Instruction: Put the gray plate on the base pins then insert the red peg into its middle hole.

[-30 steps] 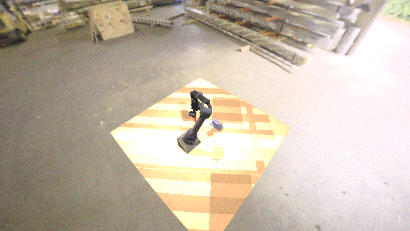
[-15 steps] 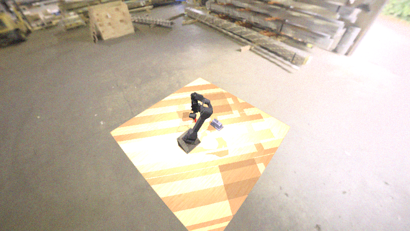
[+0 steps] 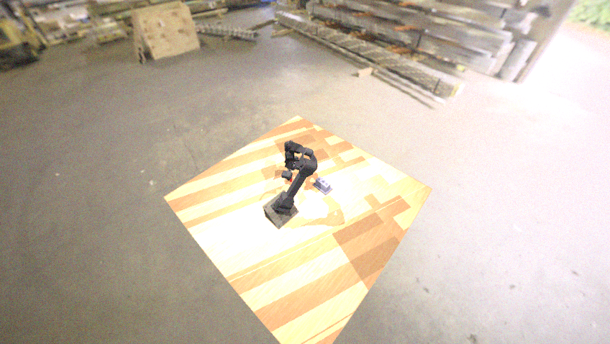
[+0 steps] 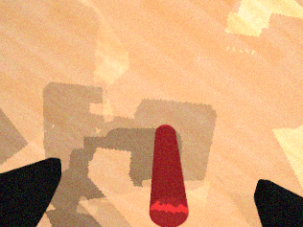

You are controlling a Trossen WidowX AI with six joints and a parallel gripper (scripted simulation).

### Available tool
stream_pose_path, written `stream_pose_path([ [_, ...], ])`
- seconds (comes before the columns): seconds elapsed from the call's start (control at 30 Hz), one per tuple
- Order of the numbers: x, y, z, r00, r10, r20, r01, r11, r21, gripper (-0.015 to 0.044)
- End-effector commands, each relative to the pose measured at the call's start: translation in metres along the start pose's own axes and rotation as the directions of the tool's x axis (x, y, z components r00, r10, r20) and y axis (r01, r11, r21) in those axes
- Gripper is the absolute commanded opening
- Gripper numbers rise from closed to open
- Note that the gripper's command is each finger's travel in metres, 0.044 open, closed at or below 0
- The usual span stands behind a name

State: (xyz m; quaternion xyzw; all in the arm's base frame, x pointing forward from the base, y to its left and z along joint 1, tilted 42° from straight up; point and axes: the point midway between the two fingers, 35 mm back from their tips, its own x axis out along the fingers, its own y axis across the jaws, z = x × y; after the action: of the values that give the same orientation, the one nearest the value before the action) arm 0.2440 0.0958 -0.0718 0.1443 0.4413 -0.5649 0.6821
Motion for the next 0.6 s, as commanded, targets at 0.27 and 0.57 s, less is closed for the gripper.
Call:
stream_pose_path([
  [0.27, 0.0170, -0.0038, 0.0007, 1.000, -0.009, 0.006, 0.009, 1.000, -0.006, 0.0414],
  [0.57, 0.0170, -0.0038, 0.0007, 1.000, -0.009, 0.006, 0.009, 1.000, -0.006, 0.0177],
])
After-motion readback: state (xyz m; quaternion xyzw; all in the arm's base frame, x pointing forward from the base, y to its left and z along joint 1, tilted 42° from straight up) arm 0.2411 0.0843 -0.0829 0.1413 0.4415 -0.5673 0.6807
